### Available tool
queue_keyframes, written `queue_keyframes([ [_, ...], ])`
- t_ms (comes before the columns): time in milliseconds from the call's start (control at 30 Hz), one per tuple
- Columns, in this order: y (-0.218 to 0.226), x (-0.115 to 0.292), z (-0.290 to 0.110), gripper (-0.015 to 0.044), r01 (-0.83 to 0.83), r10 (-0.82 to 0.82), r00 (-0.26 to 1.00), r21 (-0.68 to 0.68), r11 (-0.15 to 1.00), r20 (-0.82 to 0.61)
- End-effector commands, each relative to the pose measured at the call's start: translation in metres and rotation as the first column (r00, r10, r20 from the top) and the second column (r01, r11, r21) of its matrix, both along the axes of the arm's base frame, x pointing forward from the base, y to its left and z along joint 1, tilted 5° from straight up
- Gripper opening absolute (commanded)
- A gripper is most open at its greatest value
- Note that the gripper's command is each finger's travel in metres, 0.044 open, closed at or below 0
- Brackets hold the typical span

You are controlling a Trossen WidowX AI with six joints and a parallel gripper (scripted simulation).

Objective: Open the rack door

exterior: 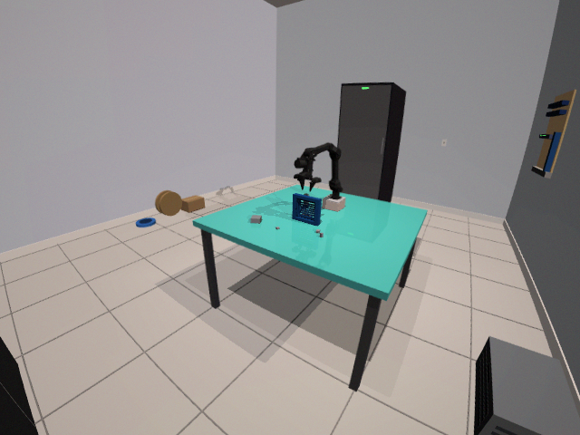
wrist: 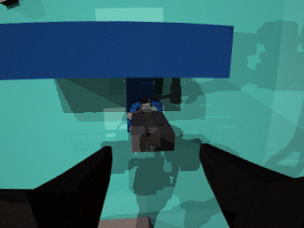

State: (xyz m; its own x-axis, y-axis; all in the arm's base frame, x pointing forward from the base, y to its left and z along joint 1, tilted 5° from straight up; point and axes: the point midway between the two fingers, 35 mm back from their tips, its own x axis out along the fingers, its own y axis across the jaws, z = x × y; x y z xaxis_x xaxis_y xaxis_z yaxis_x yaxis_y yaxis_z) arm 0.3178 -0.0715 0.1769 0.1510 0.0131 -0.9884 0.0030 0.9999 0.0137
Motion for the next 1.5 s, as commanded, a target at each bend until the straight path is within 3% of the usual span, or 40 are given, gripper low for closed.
queue_keyframes([
  [0,-0.001,-0.004,-0.001,0.0283,-0.004,0.005,0.999,0.019,1.0,-0.048],
  [1467,0.001,0.003,-0.067,0.0283,-0.004,0.005,0.999,0.02,1.0,-0.048],
])
